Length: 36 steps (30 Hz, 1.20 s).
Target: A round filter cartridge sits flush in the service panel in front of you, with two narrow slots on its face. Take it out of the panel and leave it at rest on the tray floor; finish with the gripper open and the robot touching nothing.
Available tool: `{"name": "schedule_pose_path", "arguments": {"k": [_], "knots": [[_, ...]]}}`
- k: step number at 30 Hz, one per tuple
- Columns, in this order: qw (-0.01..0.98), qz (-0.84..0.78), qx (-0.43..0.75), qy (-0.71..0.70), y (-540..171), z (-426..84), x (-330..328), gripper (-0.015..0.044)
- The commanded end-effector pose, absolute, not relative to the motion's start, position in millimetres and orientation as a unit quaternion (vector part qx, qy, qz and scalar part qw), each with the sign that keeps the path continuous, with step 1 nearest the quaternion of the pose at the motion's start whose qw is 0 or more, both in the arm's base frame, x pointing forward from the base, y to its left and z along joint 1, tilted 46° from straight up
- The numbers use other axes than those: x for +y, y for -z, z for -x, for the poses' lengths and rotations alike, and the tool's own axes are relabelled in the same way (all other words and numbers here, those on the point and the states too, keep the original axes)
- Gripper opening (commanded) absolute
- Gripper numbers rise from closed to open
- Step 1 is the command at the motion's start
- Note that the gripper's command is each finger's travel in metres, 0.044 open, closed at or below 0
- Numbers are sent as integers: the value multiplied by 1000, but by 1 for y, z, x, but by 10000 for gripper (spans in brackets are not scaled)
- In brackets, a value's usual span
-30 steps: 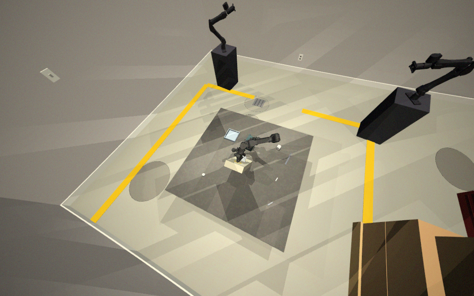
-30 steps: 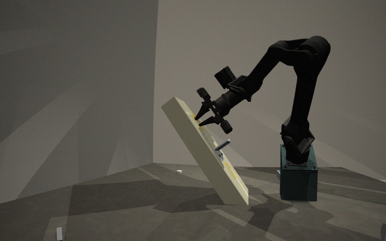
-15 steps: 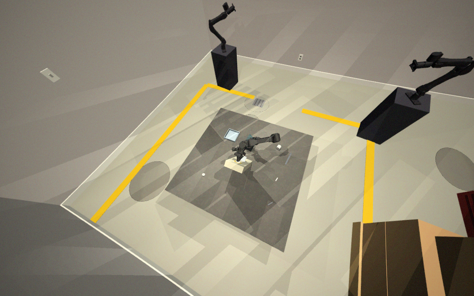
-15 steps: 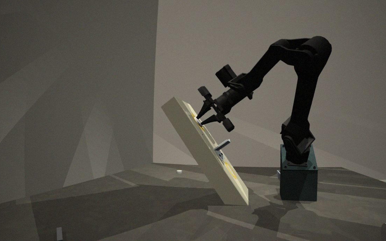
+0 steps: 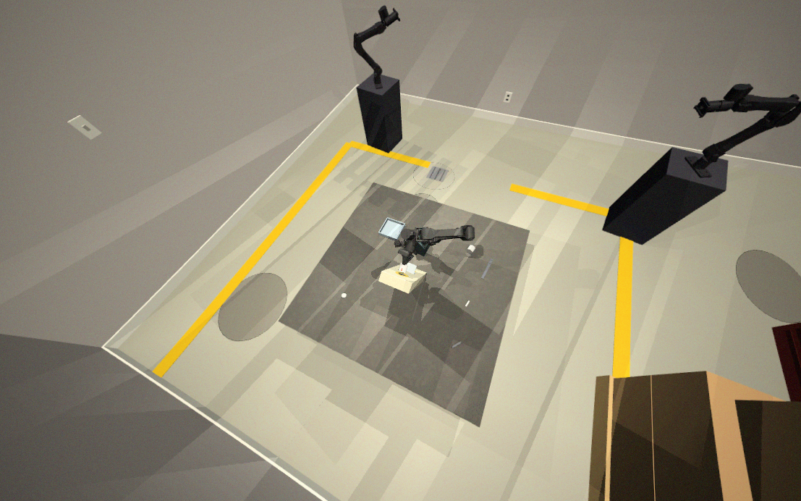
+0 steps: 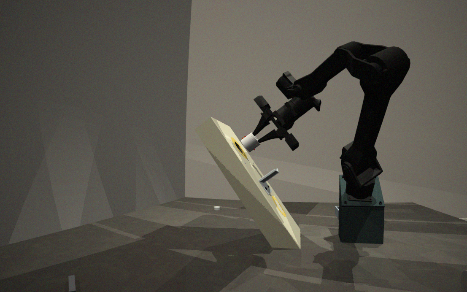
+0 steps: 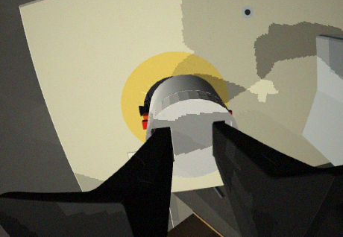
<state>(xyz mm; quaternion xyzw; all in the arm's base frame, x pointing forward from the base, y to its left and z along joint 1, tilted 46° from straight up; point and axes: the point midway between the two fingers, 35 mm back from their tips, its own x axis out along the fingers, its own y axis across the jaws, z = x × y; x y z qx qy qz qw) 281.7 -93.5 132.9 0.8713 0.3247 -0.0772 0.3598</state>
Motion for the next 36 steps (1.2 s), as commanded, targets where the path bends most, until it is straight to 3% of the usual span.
{"name": "schedule_pose_path", "arguments": {"k": [1,30,34,36], "knots": [[366,-871,321,68,-144,-273,-98,0],[366,-871,321,68,-93,-234,-53,0],[361,-872,322,72,-96,-238,-58,105],[361,-872,322,72,-96,-238,-58,108]]}}
